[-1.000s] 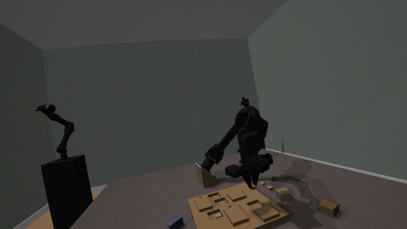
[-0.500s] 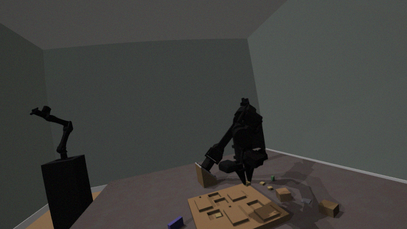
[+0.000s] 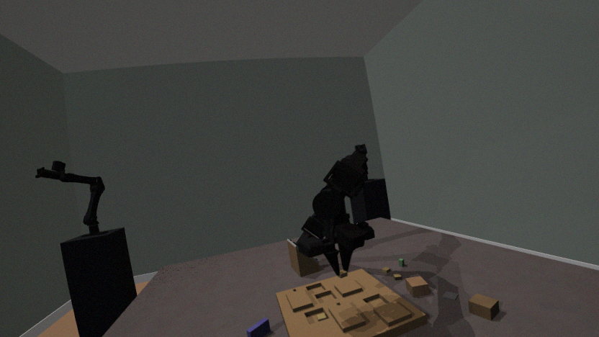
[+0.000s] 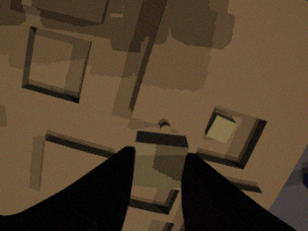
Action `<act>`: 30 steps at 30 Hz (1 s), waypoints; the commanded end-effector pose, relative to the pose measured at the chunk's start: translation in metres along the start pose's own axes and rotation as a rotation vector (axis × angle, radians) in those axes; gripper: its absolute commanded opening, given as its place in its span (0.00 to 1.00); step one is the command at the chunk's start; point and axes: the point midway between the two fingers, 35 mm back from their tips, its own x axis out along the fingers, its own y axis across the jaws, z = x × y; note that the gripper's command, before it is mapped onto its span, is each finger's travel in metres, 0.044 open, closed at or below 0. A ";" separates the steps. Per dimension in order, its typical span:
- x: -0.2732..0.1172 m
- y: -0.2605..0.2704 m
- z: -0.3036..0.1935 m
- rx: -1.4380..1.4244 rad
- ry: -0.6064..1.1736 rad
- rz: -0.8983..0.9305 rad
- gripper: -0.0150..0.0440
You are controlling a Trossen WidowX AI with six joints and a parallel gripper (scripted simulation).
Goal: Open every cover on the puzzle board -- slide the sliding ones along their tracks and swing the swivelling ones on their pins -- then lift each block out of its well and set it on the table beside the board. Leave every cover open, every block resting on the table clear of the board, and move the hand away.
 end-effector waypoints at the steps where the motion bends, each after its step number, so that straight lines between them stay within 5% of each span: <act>1: -0.002 -0.019 -0.005 -0.004 -0.001 -0.010 0.39; 30: -0.004 -0.122 -0.057 0.000 0.006 -0.023 0.39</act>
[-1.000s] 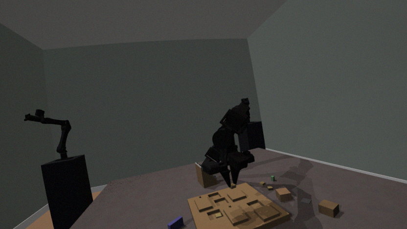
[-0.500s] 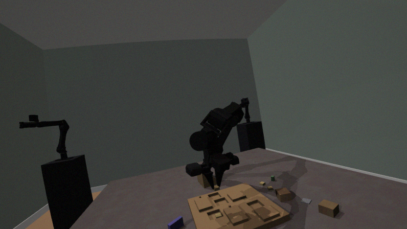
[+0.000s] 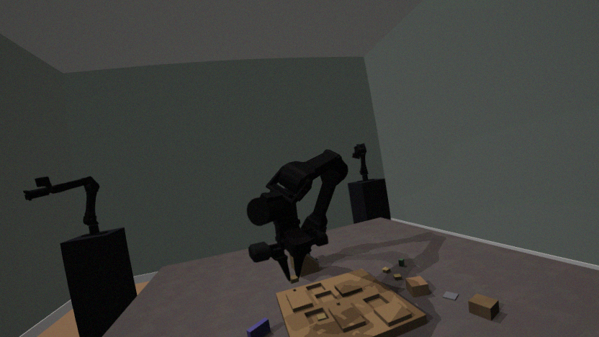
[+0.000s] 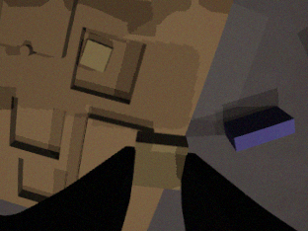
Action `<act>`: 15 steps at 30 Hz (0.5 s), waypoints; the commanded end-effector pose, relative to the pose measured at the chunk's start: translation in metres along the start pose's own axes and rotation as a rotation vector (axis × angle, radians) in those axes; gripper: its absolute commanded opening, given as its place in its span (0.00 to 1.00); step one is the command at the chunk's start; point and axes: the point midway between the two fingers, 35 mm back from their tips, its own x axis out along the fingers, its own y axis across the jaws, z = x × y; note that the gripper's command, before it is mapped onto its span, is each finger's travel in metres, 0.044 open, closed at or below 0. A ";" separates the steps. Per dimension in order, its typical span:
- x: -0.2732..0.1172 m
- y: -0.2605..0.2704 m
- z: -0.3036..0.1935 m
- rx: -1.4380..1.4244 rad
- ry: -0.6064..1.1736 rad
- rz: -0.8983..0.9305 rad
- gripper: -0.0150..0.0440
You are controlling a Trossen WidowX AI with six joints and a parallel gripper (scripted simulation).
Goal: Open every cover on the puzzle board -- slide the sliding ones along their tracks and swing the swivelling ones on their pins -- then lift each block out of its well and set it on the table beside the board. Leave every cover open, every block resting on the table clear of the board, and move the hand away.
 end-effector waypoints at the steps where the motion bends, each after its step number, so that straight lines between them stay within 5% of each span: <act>1: 0.000 -0.017 -0.010 -0.005 0.001 -0.004 0.39; 15: 0.006 -0.060 -0.046 -0.008 0.004 0.007 0.39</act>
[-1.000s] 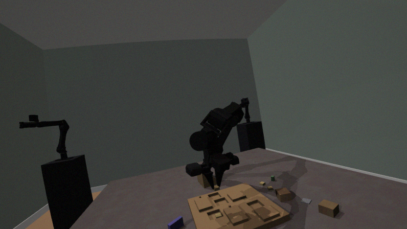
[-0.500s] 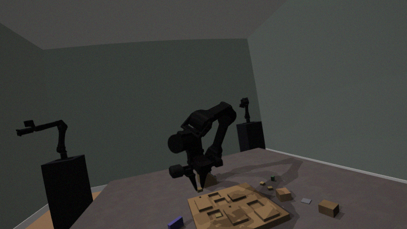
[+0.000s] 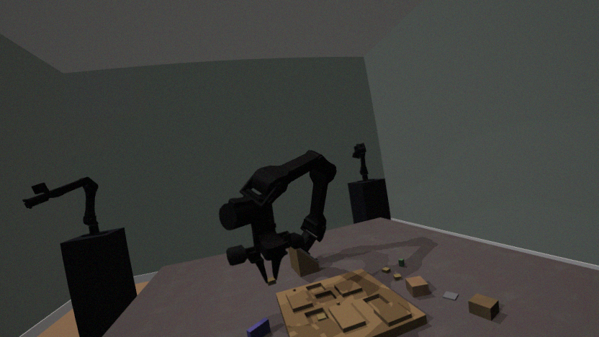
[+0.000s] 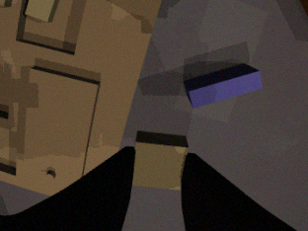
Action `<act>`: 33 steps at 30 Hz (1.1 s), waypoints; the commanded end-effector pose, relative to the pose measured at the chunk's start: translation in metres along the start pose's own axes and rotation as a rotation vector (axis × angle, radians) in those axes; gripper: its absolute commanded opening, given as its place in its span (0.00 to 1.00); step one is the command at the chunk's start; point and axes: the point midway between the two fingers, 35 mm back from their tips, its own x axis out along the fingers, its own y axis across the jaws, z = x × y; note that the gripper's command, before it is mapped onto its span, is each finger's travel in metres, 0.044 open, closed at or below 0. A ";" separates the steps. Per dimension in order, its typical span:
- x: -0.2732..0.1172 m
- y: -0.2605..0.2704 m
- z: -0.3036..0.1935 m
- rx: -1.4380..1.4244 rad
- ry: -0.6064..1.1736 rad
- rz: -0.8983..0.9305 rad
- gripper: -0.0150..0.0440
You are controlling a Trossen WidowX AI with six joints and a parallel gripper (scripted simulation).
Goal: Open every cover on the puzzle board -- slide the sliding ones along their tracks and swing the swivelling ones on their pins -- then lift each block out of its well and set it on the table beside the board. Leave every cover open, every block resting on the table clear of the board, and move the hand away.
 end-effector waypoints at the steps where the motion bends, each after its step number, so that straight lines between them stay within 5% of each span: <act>1: 0.002 -0.015 -0.013 -0.007 0.001 0.000 0.39; 33: 0.034 -0.054 -0.053 -0.015 0.000 0.022 0.39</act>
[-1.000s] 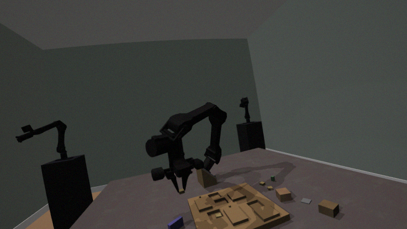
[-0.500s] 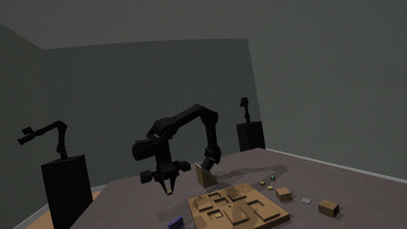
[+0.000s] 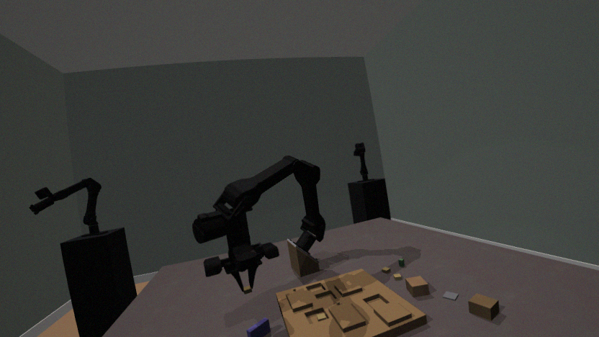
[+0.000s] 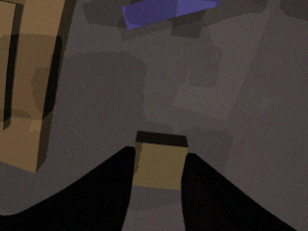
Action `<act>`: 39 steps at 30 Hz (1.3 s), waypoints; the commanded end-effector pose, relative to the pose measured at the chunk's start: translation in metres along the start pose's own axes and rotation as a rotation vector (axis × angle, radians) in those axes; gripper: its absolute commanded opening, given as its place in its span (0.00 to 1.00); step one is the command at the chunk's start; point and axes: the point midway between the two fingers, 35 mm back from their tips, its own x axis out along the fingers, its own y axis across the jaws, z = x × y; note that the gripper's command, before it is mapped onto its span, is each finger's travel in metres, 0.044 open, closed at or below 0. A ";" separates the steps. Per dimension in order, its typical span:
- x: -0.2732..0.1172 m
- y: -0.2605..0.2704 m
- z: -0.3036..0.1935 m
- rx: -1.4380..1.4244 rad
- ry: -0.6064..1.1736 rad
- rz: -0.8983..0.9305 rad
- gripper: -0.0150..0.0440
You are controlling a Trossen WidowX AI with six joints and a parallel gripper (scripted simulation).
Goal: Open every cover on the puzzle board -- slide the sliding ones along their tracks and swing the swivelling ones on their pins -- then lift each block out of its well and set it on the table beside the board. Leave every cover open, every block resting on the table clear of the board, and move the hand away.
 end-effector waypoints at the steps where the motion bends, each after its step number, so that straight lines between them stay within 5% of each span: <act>1: 0.010 0.000 0.000 0.007 -0.001 0.006 0.39; 39: 0.072 0.002 0.000 0.005 -0.003 0.009 0.39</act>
